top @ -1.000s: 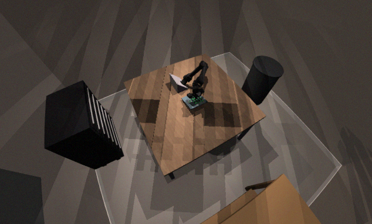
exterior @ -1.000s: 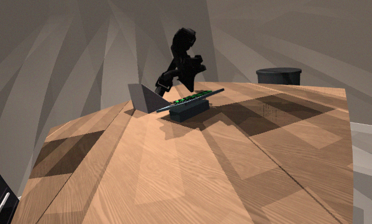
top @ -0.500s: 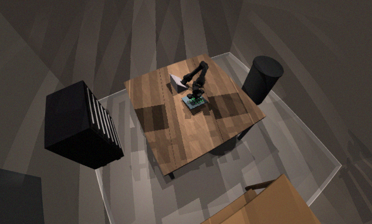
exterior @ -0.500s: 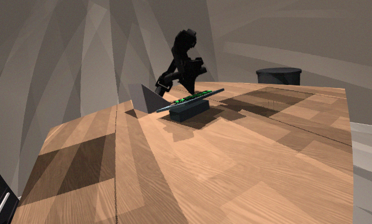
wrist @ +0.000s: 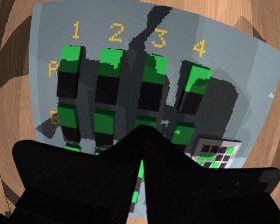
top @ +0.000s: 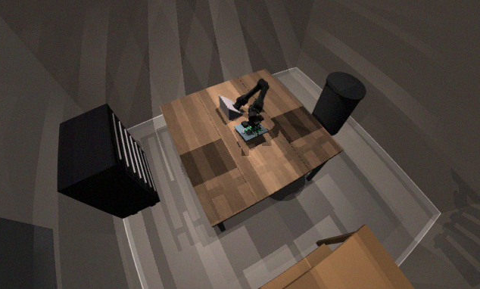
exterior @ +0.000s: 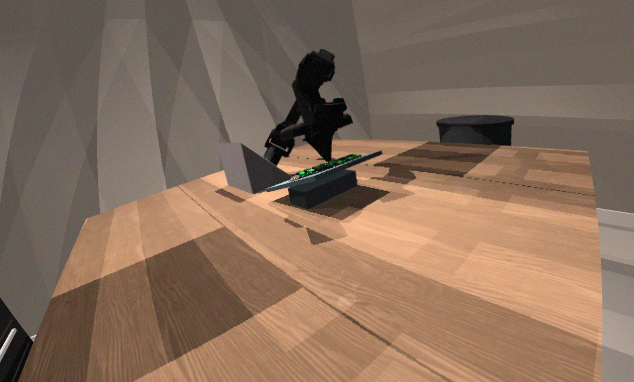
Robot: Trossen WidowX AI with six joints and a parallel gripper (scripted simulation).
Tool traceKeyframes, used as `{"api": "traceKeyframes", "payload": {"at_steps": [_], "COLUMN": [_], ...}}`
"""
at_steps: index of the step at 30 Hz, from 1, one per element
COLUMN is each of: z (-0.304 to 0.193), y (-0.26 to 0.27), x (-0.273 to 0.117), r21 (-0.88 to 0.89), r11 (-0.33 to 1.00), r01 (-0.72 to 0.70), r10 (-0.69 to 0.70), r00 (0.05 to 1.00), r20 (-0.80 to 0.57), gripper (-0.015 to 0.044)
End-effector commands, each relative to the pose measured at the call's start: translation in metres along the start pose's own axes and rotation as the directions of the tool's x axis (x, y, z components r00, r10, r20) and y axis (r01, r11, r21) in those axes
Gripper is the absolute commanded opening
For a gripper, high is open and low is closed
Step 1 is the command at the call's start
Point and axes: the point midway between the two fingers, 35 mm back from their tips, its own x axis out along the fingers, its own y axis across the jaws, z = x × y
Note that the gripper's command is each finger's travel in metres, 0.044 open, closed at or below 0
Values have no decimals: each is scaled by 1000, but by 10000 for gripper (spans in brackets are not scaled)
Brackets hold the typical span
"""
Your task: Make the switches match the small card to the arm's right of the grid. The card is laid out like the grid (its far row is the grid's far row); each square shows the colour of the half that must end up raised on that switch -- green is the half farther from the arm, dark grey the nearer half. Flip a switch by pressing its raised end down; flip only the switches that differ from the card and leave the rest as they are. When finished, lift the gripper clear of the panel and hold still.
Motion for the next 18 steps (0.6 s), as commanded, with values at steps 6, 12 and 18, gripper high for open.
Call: {"api": "traceKeyframes", "payload": {"at_steps": [6,12,18], "z": [0,0,0], "y": [0,0,0], "x": [2,2,3], "r21": [5,5,5], "r11": [1000,1000,1000], "r01": [-5,-5,-5], "r10": [5,5,5], "r00": [1000,1000,1000], "r20": [2,2,2], "gripper": [0,0,0]}}
